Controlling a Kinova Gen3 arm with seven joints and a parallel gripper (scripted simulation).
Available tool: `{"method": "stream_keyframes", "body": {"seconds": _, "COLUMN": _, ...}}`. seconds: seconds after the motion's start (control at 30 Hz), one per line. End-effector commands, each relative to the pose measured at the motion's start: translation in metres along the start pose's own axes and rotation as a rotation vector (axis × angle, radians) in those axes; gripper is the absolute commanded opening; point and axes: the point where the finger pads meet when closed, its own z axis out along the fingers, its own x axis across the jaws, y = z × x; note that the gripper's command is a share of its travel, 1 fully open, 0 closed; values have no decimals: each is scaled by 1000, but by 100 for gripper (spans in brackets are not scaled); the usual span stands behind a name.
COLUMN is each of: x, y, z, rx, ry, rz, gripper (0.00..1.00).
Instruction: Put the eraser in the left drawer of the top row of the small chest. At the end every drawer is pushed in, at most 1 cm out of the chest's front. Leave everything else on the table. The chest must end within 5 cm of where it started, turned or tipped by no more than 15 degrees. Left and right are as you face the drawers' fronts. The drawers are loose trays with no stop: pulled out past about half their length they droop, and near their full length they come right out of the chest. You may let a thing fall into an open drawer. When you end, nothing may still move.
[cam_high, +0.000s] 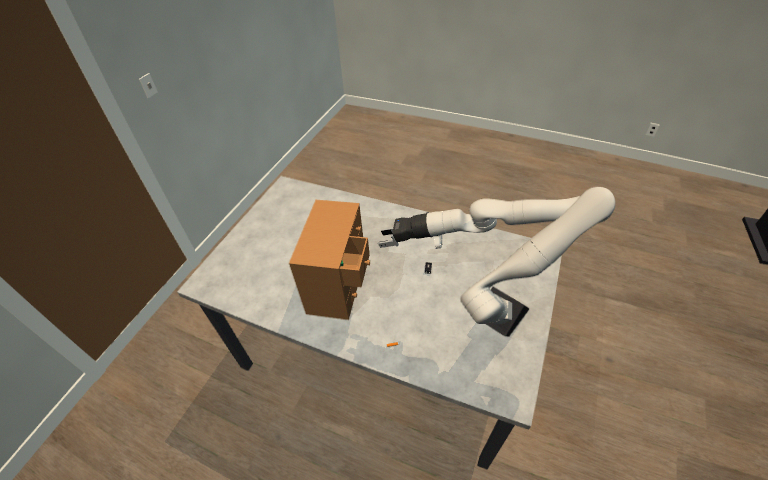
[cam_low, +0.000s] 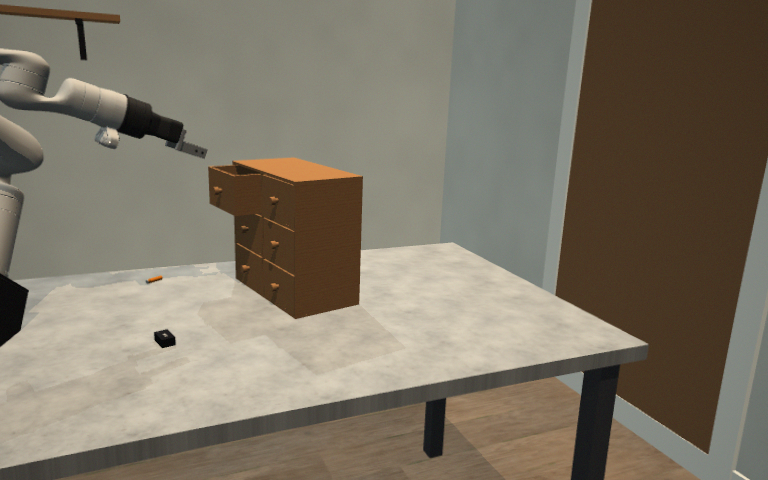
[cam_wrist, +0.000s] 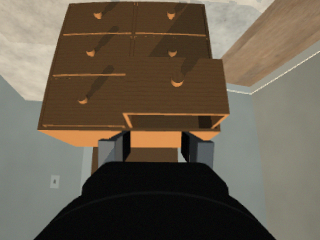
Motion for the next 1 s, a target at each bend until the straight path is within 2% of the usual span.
{"method": "stream_keyframes", "body": {"seconds": 0.0, "x": -2, "y": -1, "z": -12, "rx": -1, "ry": -8, "rz": -13, "gripper": 100}}
{"method": "stream_keyframes", "body": {"seconds": 0.37, "x": -3, "y": -7, "z": -35, "rx": -1, "ry": -8, "rz": -14, "gripper": 100}}
{"method": "stream_keyframes", "body": {"seconds": 0.97, "x": -3, "y": -10, "z": -44, "rx": -1, "ry": -8, "rz": -14, "gripper": 100}}
